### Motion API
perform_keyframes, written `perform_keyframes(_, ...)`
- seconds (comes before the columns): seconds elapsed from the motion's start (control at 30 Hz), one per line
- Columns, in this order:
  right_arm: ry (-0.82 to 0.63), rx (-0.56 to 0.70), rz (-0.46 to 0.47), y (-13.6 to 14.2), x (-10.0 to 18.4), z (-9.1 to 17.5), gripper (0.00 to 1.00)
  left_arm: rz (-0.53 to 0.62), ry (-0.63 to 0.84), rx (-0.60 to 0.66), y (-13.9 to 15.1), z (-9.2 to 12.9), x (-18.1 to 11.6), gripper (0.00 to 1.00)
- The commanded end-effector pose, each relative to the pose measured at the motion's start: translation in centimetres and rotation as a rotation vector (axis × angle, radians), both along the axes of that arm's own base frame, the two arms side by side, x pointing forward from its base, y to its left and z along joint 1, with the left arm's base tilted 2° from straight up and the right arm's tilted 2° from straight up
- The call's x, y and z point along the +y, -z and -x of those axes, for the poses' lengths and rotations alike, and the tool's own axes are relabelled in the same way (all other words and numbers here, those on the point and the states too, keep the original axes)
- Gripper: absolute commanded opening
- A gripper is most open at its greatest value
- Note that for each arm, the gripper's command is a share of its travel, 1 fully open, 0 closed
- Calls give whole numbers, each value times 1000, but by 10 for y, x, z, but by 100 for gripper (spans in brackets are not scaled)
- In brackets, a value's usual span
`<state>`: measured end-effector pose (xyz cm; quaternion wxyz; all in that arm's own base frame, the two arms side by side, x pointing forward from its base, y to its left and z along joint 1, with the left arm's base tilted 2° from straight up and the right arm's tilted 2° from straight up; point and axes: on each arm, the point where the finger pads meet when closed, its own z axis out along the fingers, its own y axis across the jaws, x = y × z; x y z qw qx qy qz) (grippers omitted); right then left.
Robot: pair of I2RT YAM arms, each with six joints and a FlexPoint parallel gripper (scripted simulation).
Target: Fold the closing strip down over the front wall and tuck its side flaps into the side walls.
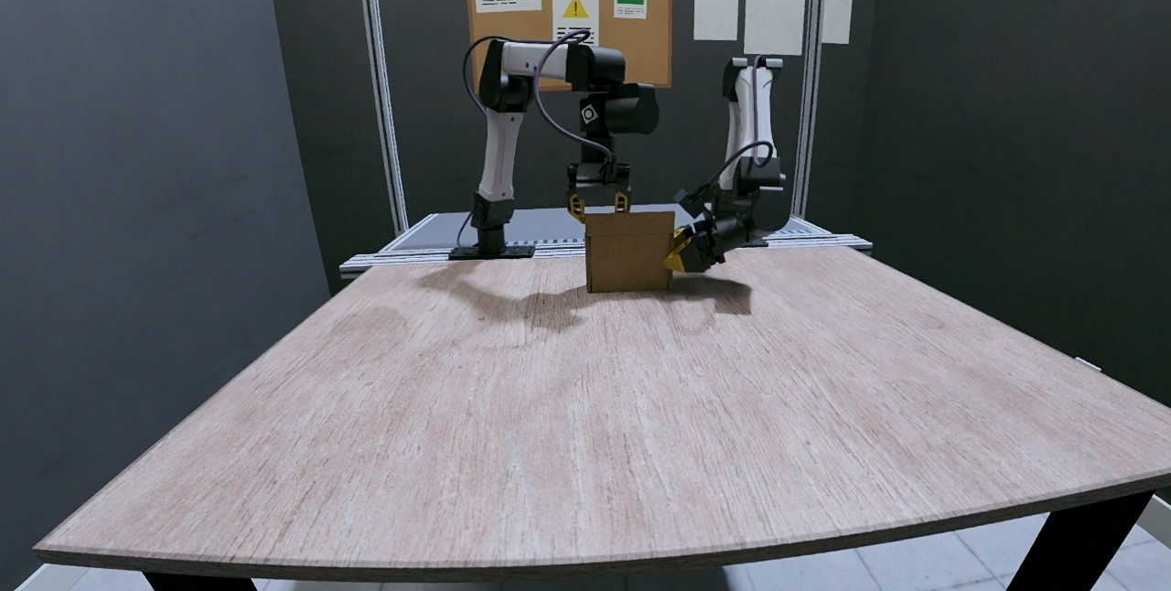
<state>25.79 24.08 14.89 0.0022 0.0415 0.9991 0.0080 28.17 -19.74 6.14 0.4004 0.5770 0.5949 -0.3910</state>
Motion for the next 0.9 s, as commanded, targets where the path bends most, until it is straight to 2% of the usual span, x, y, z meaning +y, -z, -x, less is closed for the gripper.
perform_keyframes(0.0, -1, -15, -18, 2, 12, -5, 55, 5, 11, -29, -4, -1, -2, 45)
perform_keyframes(0.2, 4, -15, -18, -1, 5, 0, 55, 5, 11, -29, -4, -1, -2, 45)
perform_keyframes(0.27, 1, -33, -35, -9, 4, 3, 55, 5, 11, -29, -4, -1, -2, 45)
perform_keyframes(0.87, -2, -31, -32, -8, 4, 10, 55, 5, 11, -29, -4, -1, -2, 45)
